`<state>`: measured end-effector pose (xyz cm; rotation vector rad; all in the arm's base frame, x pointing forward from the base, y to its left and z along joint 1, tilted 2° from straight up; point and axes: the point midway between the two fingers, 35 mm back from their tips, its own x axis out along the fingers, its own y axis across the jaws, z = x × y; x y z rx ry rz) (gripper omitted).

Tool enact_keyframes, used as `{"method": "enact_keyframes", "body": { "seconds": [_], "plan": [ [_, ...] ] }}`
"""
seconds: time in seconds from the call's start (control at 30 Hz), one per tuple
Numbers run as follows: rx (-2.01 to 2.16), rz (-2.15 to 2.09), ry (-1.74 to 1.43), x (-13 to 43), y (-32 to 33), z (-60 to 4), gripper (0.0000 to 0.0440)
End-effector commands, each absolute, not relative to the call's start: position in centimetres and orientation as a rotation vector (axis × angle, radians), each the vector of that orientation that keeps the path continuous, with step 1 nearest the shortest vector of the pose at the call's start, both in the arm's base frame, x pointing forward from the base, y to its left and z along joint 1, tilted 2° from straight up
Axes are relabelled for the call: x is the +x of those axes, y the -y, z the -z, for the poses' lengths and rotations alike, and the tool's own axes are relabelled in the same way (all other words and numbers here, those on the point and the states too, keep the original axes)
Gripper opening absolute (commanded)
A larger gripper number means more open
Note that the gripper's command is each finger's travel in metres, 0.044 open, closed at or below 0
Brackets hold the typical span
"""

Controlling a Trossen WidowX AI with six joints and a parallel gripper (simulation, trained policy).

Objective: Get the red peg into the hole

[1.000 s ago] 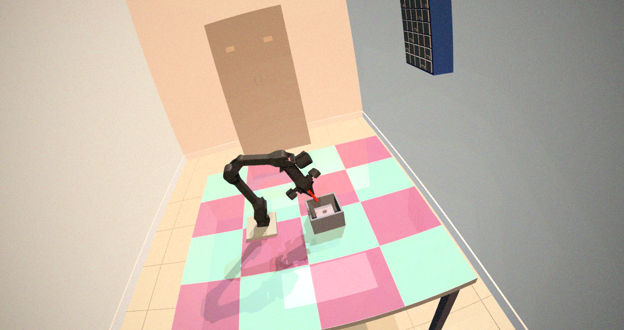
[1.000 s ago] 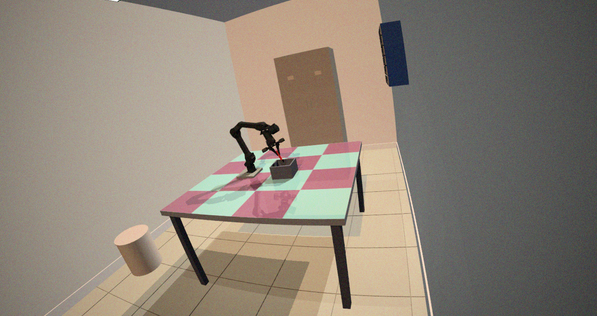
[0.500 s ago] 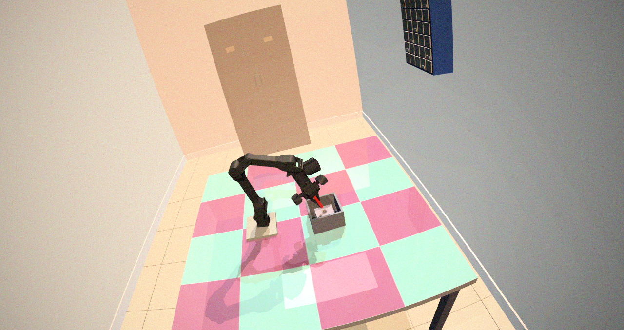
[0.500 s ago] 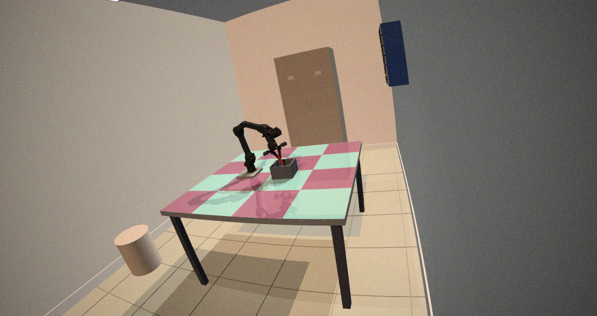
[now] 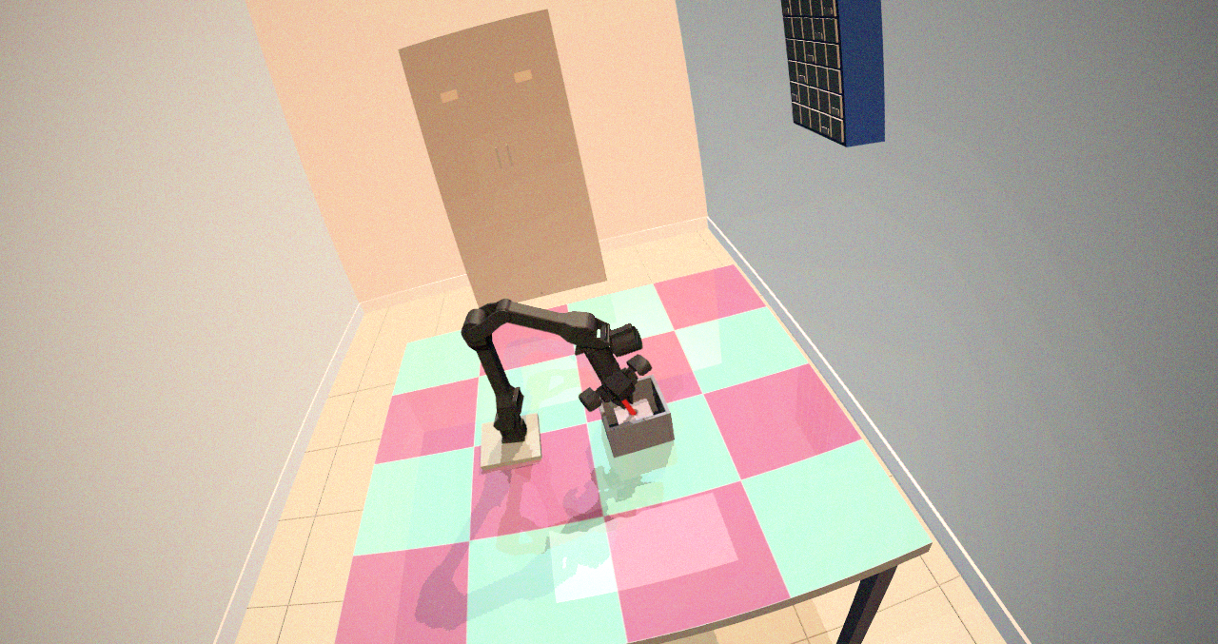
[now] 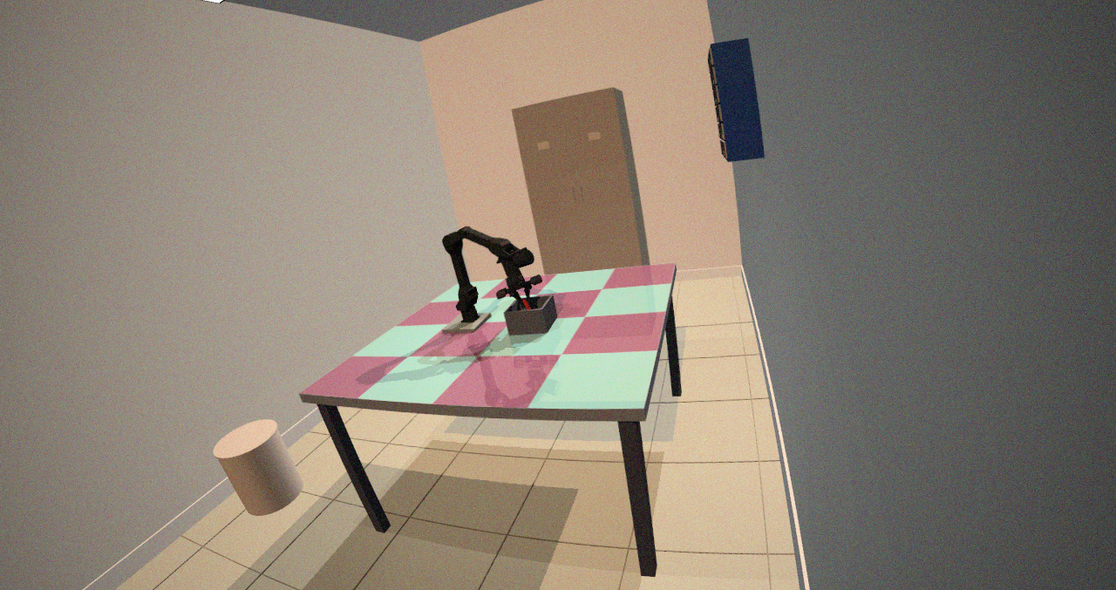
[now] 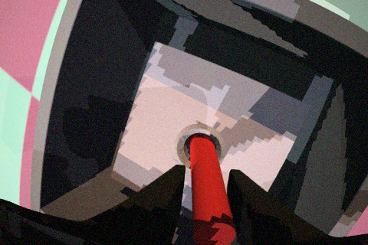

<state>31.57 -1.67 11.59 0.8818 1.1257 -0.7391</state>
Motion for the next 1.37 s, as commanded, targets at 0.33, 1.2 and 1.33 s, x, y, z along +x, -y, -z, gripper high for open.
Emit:
{"method": "enact_keyframes", "body": {
  "seconds": [0.33, 1.2, 1.33],
  "plan": [
    [0.813, 0.729, -1.170, 33.7, 2.7, -11.5, 0.0168],
    [0.768, 0.750, -1.238, 36.3, 6.4, -11.5, 0.0171],
    [0.767, 0.763, -1.240, 36.4, 7.3, -11.6, 0.0173]
  ]
}}
